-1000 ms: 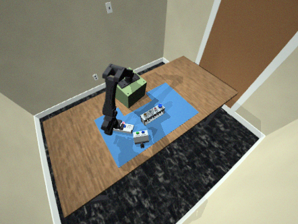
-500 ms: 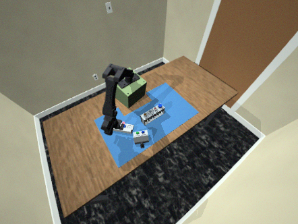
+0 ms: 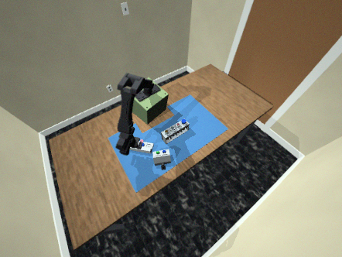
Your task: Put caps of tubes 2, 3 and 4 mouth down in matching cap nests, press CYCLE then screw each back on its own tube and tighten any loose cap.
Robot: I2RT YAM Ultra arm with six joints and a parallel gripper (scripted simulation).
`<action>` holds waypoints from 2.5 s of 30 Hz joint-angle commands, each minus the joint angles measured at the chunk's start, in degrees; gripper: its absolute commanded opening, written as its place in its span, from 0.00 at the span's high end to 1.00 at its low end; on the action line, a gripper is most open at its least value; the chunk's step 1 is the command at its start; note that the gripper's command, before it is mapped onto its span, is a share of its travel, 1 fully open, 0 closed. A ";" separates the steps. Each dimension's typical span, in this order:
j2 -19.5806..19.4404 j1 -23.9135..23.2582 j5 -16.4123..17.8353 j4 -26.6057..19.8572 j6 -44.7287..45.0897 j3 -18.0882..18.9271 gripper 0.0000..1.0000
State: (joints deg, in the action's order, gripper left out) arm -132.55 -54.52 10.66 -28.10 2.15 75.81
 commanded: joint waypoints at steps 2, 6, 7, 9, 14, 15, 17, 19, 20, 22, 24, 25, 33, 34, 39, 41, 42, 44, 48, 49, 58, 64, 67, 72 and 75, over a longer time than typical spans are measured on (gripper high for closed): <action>0.73 -0.13 -0.01 0.42 0.04 0.33 0.00; 0.73 -0.13 -0.01 0.42 0.04 0.33 0.00; 0.73 -0.13 -0.01 0.42 0.04 0.33 0.00; 0.73 -0.13 -0.01 0.42 0.04 0.33 0.00; 0.73 -0.13 -0.01 0.42 0.04 0.33 0.00; 0.73 -0.13 -0.01 0.42 0.04 0.33 0.00; 0.73 -0.13 -0.01 0.42 0.04 0.33 0.00; 0.73 -0.13 -0.01 0.42 0.04 0.33 0.00; 0.73 -0.13 -0.01 0.42 0.04 0.33 0.00; 0.73 -0.13 -0.01 0.42 0.04 0.33 0.00; 0.73 -0.13 -0.01 0.42 0.04 0.33 0.00; 0.73 -0.13 -0.01 0.42 0.04 0.33 0.00; 11.48 0.65 -0.09 -1.53 -0.74 -8.37 0.53; 13.29 0.80 -0.10 -2.06 -0.88 -9.62 0.53; 18.73 1.26 -0.15 -4.02 -1.35 -13.04 0.53; 22.23 1.58 -0.18 -5.57 -1.67 -14.94 0.53; 22.23 1.58 -0.19 -5.57 -1.67 -14.94 0.53; 22.24 1.58 -0.19 -5.57 -1.67 -14.95 0.53; 22.23 1.58 -0.19 -5.56 -1.67 -14.95 0.53; 22.23 1.58 -0.18 -5.56 -1.67 -14.94 0.53; 22.31 1.50 -0.18 -5.47 -1.59 -15.14 0.53; 22.42 1.38 -0.16 -5.38 -1.46 -15.36 0.53; 21.68 1.50 -0.18 -4.30 -1.58 -15.68 0.53; 18.55 2.06 -0.24 -0.06 -2.15 -16.69 0.53; 16.87 2.38 -0.27 1.99 -2.47 -17.01 0.53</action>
State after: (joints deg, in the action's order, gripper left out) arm -115.48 -52.25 10.39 -29.67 0.03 58.72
